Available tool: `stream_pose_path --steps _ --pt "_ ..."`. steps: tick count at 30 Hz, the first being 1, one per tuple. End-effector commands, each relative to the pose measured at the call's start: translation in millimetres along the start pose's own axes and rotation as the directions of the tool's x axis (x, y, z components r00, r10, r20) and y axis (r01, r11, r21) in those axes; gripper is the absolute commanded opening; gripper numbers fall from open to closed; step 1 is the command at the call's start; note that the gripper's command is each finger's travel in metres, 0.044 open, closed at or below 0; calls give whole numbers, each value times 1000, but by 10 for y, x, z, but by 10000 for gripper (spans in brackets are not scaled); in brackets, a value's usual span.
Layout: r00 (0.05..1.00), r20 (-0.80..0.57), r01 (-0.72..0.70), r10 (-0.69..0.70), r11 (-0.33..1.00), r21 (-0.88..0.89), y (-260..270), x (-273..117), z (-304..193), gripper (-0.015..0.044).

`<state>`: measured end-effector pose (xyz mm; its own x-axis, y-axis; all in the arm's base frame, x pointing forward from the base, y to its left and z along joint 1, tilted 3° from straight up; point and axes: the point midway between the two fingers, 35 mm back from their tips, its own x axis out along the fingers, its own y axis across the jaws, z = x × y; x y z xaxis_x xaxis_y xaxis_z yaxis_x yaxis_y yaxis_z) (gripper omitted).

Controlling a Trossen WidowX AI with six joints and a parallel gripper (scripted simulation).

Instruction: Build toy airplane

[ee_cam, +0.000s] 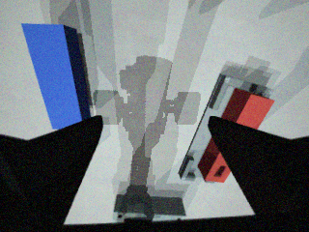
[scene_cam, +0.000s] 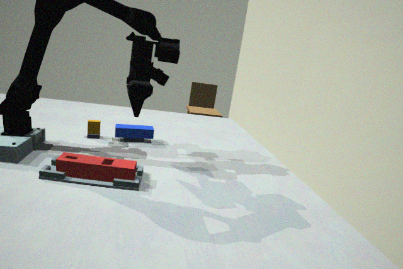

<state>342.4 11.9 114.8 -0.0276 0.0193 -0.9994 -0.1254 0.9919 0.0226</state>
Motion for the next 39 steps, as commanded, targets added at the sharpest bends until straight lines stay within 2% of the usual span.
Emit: stream_pose_path --steps 1,4,6,12,16,39 --pt "1000 8 -10 10 1000 0 603 7 119 440" --pt "1000 5 -15 15 1000 -1 1099 35 122 440" --pt "1000 5 -16 16 1000 -1 1213 41 113 440" --pt "1000 5 -16 16 1000 -1 1214 65 115 440" --pt "1000 4 -16 16 1000 -1 1221 448 116 440" --pt "1000 4 -17 17 1000 -1 1228 828 122 440"
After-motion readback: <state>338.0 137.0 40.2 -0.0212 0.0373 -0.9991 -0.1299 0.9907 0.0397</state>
